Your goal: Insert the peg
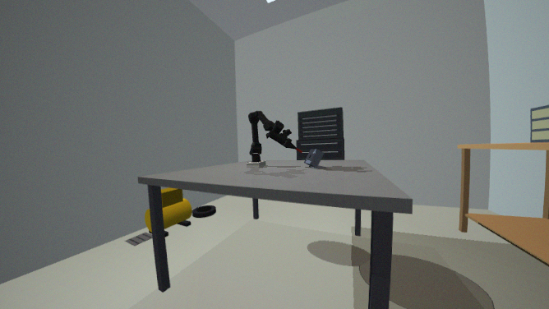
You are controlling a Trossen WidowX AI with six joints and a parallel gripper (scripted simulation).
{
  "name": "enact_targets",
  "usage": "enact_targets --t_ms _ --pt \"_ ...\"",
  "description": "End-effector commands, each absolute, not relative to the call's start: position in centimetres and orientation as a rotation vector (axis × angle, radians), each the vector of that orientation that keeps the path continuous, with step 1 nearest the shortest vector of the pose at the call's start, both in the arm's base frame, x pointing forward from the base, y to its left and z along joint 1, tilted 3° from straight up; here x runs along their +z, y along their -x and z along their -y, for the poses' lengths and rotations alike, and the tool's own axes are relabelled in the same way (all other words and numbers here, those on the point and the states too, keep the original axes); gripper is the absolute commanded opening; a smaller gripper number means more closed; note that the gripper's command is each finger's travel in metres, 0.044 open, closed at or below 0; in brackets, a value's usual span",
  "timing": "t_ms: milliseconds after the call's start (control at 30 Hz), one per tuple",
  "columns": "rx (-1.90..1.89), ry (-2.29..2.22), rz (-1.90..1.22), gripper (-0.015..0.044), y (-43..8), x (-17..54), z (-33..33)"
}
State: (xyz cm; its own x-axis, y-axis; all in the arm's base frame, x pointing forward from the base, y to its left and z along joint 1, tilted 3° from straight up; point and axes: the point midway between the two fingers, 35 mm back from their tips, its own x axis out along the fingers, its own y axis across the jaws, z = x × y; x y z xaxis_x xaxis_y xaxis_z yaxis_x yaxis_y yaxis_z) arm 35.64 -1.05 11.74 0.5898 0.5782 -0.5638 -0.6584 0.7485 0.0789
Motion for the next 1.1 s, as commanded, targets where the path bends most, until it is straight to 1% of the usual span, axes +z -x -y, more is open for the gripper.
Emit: enact_targets --t_ms 0,1067 --pt "0.729 0.153 -0.593 0.0000 -35.8 11.5 0.9" --pt "0.733 0.235 -0.499 0.0000 -38.2 9.7 0.0"
